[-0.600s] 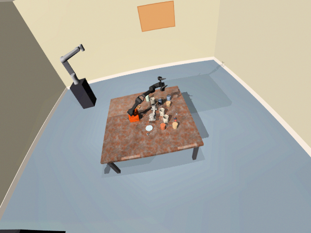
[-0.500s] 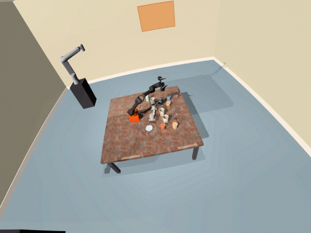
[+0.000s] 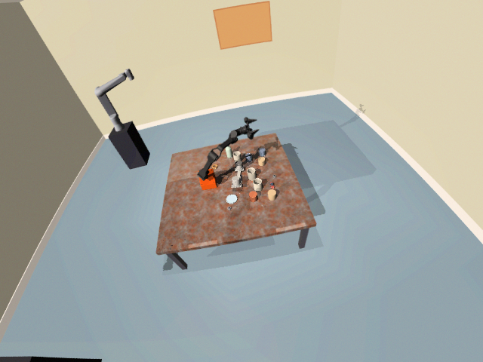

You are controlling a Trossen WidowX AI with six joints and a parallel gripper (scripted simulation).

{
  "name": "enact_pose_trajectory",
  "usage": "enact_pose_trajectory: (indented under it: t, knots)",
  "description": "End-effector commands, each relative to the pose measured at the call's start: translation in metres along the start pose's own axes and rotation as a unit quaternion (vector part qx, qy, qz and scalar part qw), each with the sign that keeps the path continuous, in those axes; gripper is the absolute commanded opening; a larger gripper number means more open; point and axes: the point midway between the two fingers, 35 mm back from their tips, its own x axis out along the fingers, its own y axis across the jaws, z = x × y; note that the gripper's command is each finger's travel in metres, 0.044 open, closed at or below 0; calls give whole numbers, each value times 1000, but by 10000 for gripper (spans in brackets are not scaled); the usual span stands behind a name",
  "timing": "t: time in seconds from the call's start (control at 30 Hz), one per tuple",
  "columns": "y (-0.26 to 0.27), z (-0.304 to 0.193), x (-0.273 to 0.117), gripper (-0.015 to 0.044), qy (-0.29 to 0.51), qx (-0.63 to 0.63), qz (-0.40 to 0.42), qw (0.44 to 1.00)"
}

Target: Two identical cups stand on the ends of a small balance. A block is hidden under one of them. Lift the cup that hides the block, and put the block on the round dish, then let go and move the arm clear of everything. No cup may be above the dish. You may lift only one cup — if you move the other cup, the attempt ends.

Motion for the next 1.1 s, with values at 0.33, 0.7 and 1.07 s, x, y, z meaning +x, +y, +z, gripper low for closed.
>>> enact_pose_trajectory:
  t: [0.33, 0.7, 1.07]
  knots:
    - [-32, 36, -36, 440, -124, -163, -75, 976]
    - [-47, 60, -74, 440, -197, -289, -144, 926]
    - [-51, 81, -119, 440, -250, -413, -216, 849]
